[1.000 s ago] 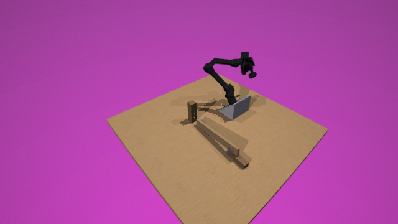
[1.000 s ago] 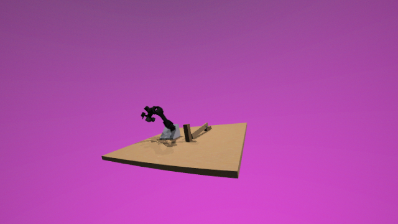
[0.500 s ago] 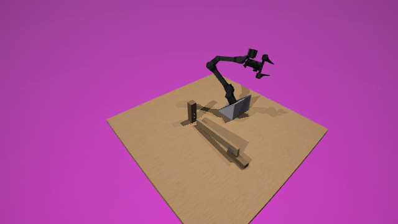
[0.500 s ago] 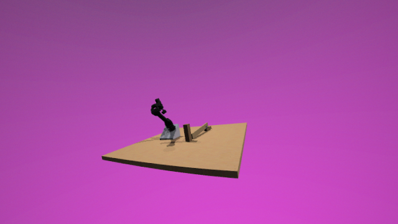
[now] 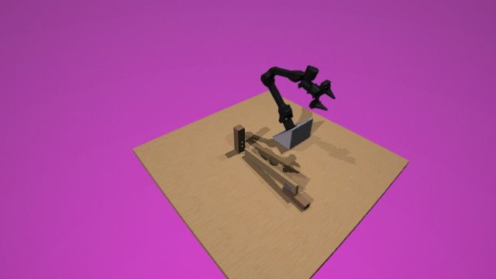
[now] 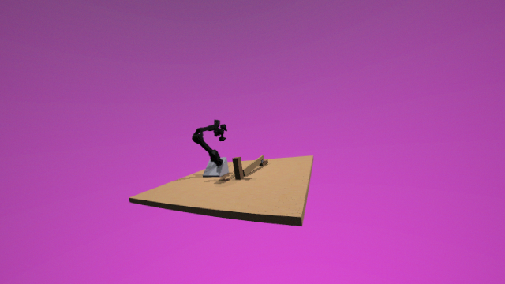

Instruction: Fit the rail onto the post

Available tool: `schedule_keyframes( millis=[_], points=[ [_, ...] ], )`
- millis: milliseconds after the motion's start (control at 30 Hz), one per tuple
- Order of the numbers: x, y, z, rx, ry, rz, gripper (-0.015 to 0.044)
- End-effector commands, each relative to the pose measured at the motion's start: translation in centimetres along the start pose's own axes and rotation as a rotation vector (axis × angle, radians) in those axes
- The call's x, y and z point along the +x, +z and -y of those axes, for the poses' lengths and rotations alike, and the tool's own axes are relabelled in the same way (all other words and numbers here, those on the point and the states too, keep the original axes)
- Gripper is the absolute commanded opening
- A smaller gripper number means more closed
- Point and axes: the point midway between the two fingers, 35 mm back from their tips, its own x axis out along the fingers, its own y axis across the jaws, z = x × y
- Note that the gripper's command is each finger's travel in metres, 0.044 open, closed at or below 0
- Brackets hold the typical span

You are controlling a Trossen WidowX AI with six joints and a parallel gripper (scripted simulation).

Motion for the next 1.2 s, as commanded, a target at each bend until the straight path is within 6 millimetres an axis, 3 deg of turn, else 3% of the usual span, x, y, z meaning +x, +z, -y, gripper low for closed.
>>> schedule_keyframes(
  millis=[0, 267, 433, 600, 767, 933, 1167],
  points=[
    [0.2, -5.6, -0.8, 0.189, 0.049, -0.131, 0.044],
    [-1.3, -18.5, -5.9, 0.571, 0.2, -0.451, 0.044],
    [-3.6, -25.2, -11.2, 0.791, 0.327, -0.643, 0.044],
    [-6.7, -30.1, -17.6, 0.999, 0.476, -0.81, 0.044],
    [-10.3, -33.0, -24.8, 1.194, 0.649, -0.949, 0.044],
    [-14.0, -34.2, -31.3, 1.364, 0.827, -1.052, 0.044],
    [-14.4, -34.5, -32.3, 1.386, 0.852, -1.064, 0.044]
  ],
)
